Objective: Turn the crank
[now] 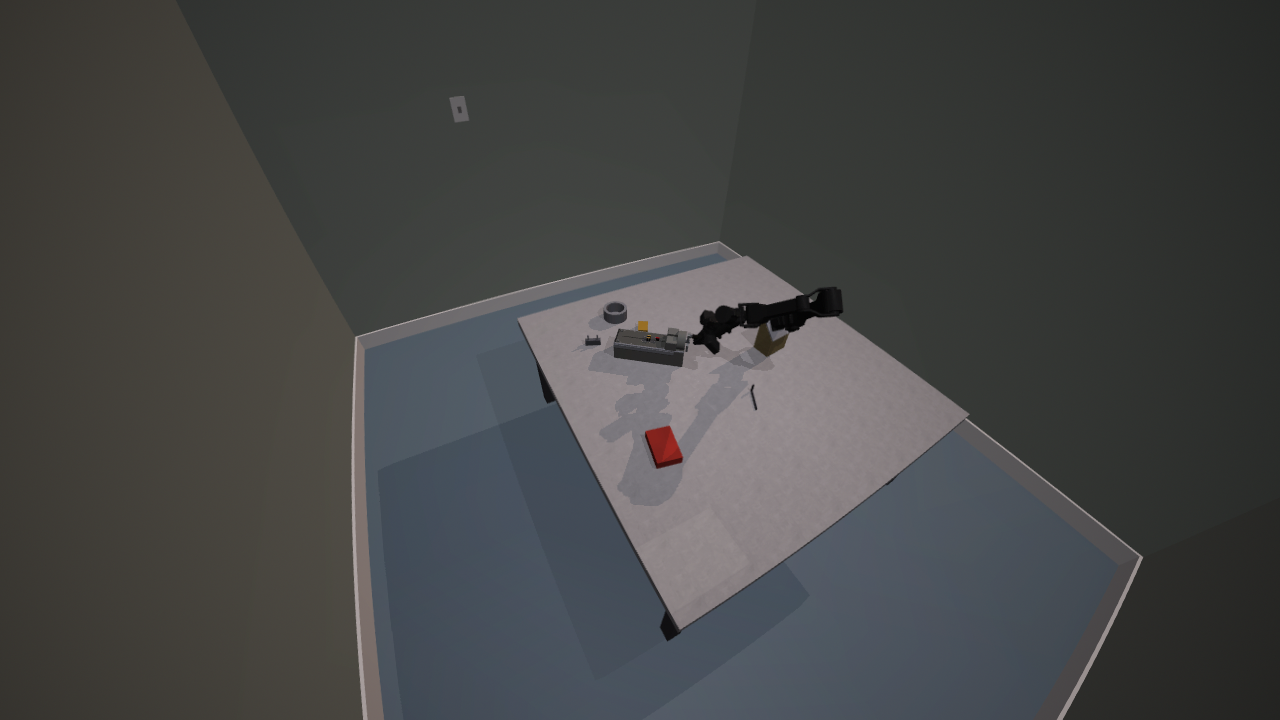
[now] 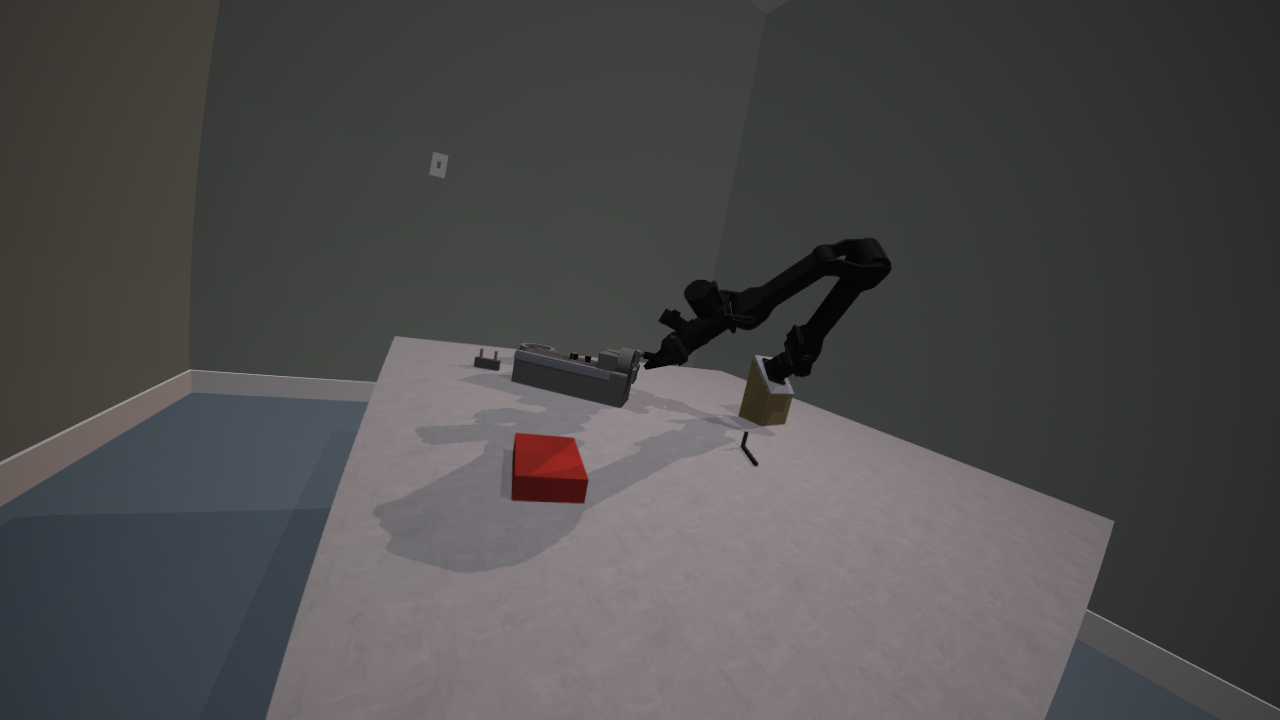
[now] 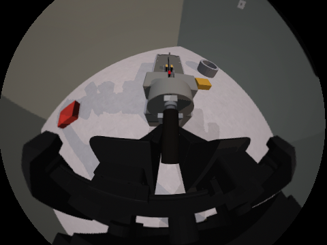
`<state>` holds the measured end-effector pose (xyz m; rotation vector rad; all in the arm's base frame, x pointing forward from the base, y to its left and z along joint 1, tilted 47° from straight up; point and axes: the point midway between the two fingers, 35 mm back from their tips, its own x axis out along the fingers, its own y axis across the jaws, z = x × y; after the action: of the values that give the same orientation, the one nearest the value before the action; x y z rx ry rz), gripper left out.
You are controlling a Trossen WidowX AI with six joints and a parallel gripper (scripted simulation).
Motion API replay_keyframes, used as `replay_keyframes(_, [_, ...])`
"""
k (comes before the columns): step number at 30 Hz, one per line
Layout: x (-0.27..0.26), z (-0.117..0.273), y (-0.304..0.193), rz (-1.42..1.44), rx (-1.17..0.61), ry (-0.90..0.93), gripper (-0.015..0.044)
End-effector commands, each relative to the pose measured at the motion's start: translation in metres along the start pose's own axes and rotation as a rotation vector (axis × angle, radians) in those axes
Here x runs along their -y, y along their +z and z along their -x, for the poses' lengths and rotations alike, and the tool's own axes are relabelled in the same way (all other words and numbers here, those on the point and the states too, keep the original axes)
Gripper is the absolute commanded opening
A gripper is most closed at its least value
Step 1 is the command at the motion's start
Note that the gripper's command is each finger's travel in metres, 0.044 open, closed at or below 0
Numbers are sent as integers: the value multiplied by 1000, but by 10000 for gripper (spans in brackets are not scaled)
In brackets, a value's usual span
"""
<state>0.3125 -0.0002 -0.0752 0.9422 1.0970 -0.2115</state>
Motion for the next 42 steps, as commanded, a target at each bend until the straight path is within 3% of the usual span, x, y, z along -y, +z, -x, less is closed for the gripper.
replay_keyframes(1, [9,1,0,-12,8,-22,0])
replay_keyframes(42, [18,-2,-2,-12,8,-22,0])
